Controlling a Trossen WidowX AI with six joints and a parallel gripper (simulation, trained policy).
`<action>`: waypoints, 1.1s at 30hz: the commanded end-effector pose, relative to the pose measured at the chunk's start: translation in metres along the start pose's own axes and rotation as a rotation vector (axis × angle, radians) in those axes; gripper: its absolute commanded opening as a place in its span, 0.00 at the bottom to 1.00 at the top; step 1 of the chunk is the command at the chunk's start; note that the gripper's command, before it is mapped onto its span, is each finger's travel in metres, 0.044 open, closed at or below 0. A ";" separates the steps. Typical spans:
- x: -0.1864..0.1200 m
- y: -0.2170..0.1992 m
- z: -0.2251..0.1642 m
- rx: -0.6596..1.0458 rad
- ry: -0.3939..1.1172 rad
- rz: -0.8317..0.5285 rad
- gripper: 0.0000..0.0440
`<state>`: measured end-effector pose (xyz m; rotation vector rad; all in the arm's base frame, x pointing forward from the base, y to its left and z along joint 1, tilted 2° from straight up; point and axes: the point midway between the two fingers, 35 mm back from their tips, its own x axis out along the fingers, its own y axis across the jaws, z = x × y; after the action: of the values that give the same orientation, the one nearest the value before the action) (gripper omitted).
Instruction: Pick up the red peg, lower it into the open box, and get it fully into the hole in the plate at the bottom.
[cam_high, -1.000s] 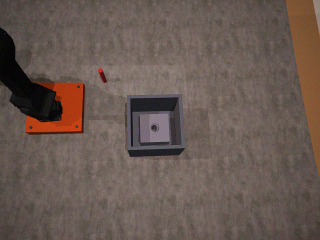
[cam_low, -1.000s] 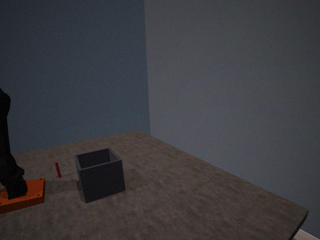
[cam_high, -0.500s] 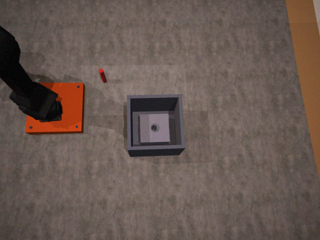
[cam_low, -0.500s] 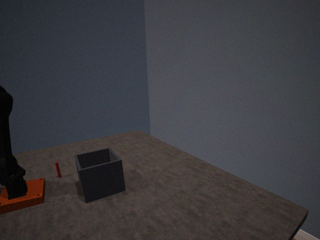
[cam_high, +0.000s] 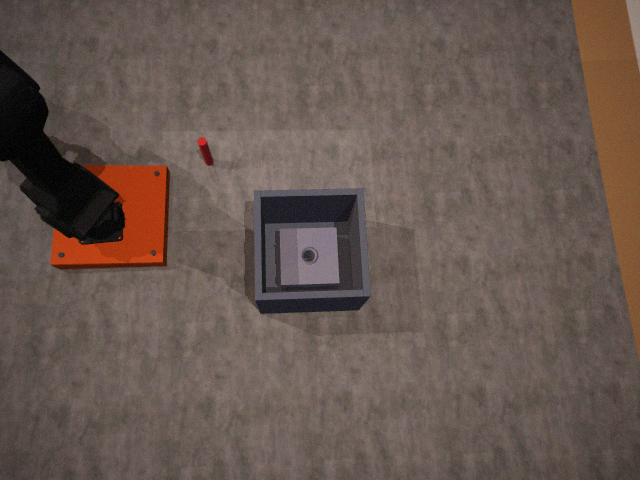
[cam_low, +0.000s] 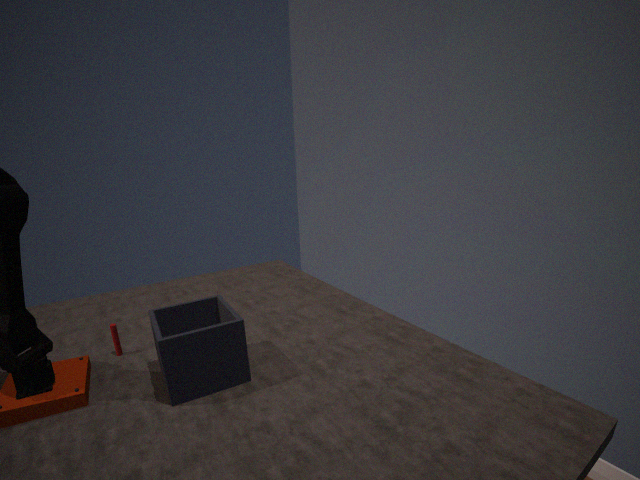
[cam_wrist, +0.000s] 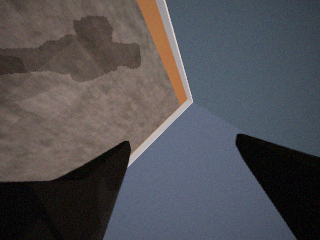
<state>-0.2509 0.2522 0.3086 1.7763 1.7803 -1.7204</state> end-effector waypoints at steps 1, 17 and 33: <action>0.003 0.012 -0.012 0.104 0.029 0.037 1.00; 0.016 0.069 -0.066 0.621 0.181 0.184 1.00; 0.018 0.130 -0.110 1.136 0.375 0.281 1.00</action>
<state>-0.1051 0.3006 0.2605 2.6091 0.5360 -2.5716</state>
